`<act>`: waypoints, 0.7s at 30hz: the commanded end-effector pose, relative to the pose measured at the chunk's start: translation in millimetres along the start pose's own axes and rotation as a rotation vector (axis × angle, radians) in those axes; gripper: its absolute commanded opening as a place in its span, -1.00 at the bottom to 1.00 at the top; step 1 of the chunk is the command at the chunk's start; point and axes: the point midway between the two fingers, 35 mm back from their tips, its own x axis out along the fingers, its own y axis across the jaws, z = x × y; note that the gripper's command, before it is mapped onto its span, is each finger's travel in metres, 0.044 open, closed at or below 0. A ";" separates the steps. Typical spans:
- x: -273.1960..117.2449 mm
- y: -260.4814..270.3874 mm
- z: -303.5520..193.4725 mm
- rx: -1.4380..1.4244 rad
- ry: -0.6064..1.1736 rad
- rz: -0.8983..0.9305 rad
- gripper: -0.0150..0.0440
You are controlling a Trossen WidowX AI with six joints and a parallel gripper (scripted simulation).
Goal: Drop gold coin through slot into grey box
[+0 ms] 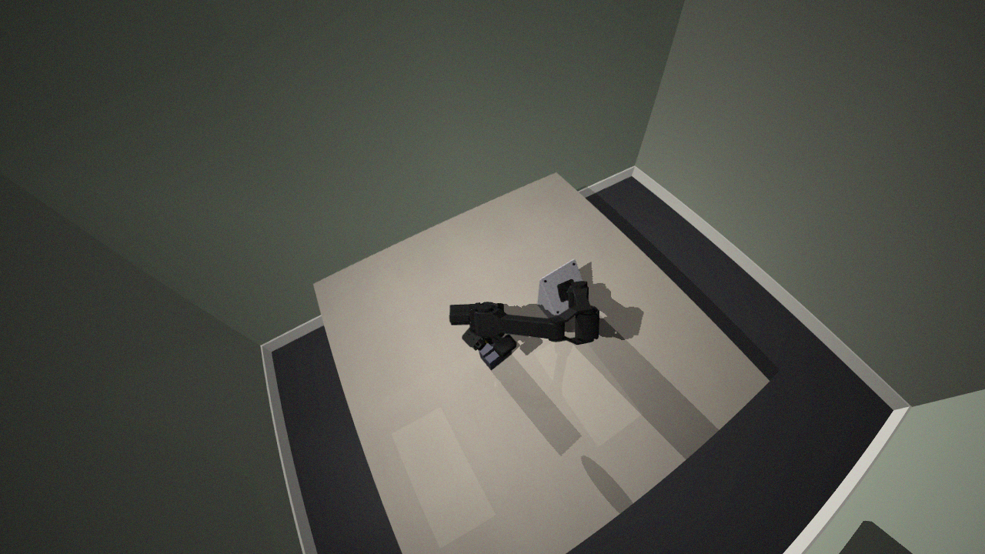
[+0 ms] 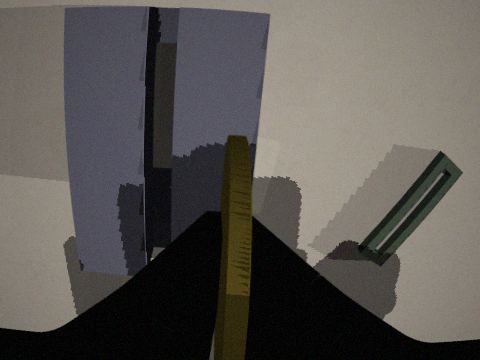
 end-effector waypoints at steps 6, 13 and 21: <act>0.1 20.8 5.3 0.001 -0.004 0.008 -0.49; 0.8 14.6 3.9 -0.002 0.000 0.004 -0.49; 0.6 15.9 4.2 -0.002 0.000 0.004 -0.49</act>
